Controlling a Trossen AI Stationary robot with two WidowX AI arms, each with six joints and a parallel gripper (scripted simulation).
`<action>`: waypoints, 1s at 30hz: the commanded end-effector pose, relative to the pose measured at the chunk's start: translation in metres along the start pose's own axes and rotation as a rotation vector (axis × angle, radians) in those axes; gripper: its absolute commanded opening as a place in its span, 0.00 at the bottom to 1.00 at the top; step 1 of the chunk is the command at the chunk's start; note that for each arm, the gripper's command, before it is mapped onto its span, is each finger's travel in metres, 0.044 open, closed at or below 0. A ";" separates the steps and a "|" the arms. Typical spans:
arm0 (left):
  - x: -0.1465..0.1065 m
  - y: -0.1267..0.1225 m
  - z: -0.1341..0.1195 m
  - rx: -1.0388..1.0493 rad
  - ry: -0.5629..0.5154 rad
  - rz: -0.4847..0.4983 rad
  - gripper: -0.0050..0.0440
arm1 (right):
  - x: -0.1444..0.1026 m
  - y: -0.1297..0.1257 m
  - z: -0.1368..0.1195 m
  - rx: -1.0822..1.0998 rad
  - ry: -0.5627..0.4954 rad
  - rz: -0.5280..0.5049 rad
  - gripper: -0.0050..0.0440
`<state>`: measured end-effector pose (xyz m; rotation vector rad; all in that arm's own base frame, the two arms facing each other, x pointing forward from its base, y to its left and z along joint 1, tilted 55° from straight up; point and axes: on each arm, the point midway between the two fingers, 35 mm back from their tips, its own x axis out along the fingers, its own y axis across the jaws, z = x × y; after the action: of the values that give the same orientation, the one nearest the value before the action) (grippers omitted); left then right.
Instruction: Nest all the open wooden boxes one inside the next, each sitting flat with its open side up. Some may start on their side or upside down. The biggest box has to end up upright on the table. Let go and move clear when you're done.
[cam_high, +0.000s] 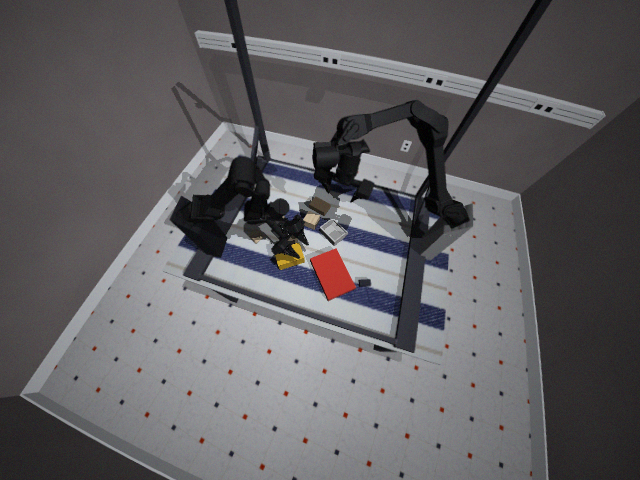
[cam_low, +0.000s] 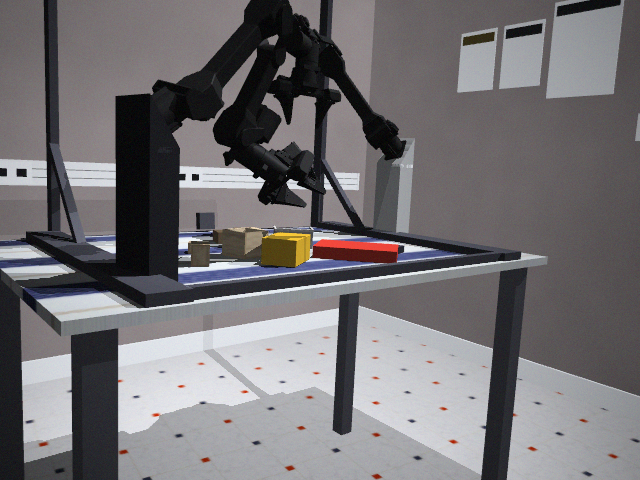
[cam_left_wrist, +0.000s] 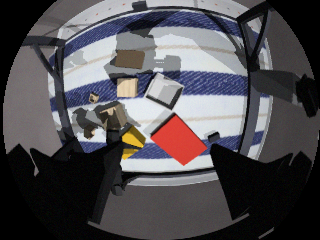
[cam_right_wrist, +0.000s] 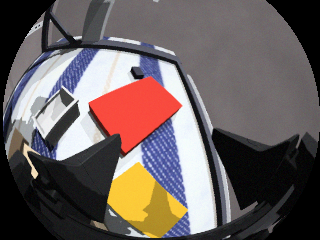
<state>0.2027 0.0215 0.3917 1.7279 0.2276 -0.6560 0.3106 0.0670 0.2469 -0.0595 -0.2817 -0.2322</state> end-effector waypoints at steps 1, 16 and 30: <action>-0.006 0.003 0.003 0.014 0.012 0.015 0.92 | 0.000 -0.001 0.004 0.009 -0.010 -0.003 0.92; -0.006 0.003 0.003 0.014 0.012 0.015 0.92 | 0.000 -0.001 0.004 0.009 -0.010 -0.003 0.92; 0.034 -0.028 0.020 -0.475 -0.005 -0.026 0.92 | -0.002 -0.001 0.004 0.082 0.009 0.076 0.92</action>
<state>0.2156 0.0109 0.3497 1.3420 0.3523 -0.6387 0.3106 0.0683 0.2451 -0.0122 -0.2682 -0.1635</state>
